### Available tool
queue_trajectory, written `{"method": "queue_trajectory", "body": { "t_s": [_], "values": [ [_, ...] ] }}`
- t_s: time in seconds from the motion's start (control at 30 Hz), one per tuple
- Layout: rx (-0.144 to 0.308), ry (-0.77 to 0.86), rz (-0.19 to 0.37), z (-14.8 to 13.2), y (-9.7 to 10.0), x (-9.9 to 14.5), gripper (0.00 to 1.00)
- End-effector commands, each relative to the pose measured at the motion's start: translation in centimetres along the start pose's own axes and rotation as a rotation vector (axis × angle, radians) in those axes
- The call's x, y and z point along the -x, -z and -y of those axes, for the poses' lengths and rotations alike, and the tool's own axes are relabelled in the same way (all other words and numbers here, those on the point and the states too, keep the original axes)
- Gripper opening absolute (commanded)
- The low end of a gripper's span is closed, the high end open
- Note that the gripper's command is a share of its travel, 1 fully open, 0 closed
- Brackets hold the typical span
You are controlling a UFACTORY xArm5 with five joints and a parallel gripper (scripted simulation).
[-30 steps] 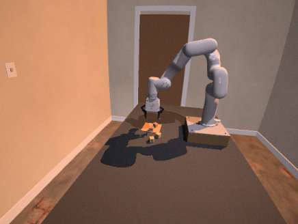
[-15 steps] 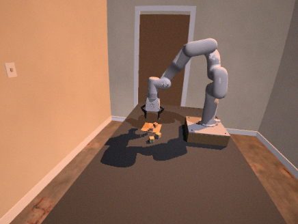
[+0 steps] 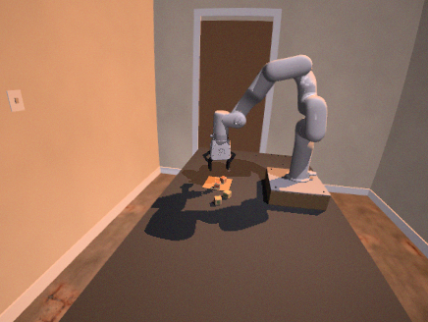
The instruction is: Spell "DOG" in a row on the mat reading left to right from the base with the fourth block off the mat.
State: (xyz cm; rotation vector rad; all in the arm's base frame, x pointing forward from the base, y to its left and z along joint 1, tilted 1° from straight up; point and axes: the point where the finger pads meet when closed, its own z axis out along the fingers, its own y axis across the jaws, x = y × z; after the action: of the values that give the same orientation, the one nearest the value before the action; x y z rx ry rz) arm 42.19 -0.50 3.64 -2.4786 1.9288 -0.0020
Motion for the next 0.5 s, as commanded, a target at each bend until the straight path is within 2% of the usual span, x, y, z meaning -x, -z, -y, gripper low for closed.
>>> {"method": "queue_trajectory", "body": {
  "t_s": [0.0, 0.1, 0.17, 0.47],
  "values": [
    [-0.004, 0.139, -0.001, -0.1, 0.1, -0.31, 1.0],
    [-0.004, 0.167, -0.001, -0.14, 0.1, -0.37, 1.0],
    [-0.004, 0.267, -0.002, -0.32, 0.09, -0.58, 1.0],
    [-0.004, 0.504, -0.002, -0.73, 0.06, -1.07, 1.0]
  ]
}}
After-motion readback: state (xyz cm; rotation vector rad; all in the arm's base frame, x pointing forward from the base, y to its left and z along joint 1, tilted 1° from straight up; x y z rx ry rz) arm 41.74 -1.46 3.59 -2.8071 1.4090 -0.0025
